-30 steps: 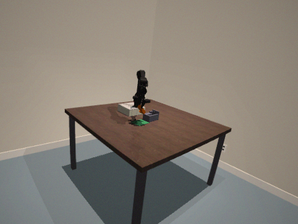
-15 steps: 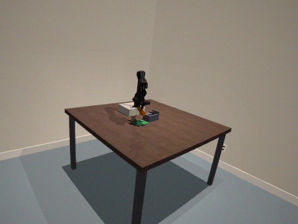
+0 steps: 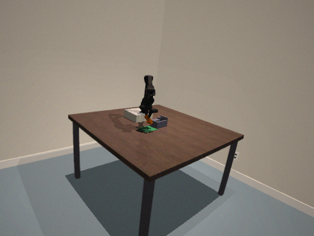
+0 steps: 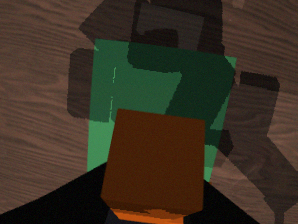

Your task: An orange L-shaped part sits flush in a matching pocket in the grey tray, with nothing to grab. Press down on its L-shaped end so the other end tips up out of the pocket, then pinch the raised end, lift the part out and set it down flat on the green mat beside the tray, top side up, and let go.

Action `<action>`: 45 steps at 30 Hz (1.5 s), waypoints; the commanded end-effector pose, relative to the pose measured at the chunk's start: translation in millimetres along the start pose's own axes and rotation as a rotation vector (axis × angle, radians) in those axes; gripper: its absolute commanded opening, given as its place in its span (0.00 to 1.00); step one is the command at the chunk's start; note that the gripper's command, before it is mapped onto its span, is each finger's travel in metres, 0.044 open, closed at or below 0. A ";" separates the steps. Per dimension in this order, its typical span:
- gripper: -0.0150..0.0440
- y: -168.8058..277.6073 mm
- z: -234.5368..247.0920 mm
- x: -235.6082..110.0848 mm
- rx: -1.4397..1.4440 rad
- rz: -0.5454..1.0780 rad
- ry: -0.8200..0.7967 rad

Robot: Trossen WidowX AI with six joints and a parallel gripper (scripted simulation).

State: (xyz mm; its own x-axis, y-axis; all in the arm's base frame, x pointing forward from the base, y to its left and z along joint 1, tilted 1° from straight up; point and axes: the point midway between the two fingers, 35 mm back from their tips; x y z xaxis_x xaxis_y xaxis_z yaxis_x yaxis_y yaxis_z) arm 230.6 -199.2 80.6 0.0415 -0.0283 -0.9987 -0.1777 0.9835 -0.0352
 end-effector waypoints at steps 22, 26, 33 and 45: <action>0.25 3.1 -2.0 40.9 -0.005 0.011 0.006; 0.25 3.1 -2.0 41.2 -0.005 0.011 0.006; 0.25 3.1 -2.0 41.5 -0.005 0.011 0.006; 0.25 3.1 -2.0 41.6 -0.005 0.011 0.006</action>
State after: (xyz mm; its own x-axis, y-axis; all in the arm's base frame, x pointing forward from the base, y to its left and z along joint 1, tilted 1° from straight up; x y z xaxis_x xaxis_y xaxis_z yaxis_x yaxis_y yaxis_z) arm 230.2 -198.6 40.0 0.0343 -0.0220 -0.9992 -0.1785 0.9835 -0.0278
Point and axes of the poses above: the point midway between the two fingers, 35 mm back from their tips, its own x axis out along the fingers, its own z axis across the jaws, y = z × x, and after that the axes turned 12 degrees about -x, right-handed
